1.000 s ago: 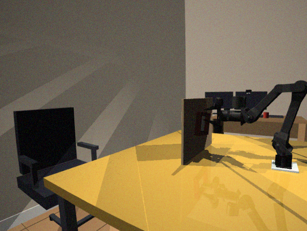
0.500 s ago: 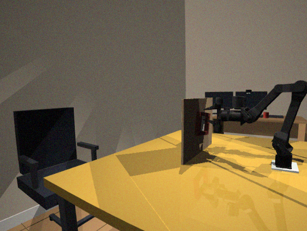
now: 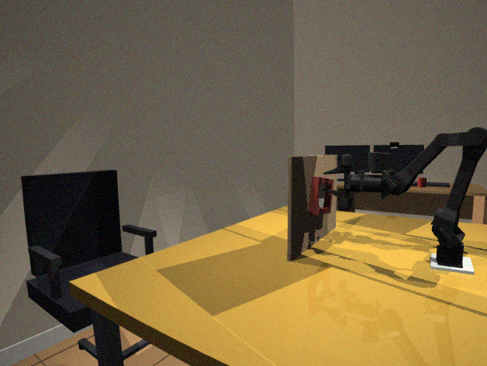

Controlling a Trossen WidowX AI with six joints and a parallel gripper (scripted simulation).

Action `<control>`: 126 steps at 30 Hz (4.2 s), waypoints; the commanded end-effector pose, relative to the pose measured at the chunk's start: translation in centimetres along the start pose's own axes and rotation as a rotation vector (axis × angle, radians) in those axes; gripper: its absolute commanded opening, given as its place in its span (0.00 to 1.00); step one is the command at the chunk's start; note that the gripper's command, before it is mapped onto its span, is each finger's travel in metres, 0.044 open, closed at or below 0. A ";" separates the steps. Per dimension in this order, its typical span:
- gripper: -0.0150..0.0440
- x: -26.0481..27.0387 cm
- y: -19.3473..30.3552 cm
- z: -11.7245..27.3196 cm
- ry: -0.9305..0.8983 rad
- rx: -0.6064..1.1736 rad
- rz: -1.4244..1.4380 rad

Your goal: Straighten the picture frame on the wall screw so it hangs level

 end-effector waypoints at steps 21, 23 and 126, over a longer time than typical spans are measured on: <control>0.25 0.2 0.0 -0.1 -0.004 0.000 0.004; 0.25 0.2 0.0 -0.1 -0.004 0.000 0.004; 0.25 1.4 0.3 0.0 -0.004 0.000 0.005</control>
Point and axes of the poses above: the point midway between the two fingers, 35 mm back from their tips, its own z axis back along the fingers, its own x axis across the jaws, y = z × x, the point moved 6 cm from there along z, back along the fingers, and after that the axes turned 11 degrees about -z, right-handed, at the moved point
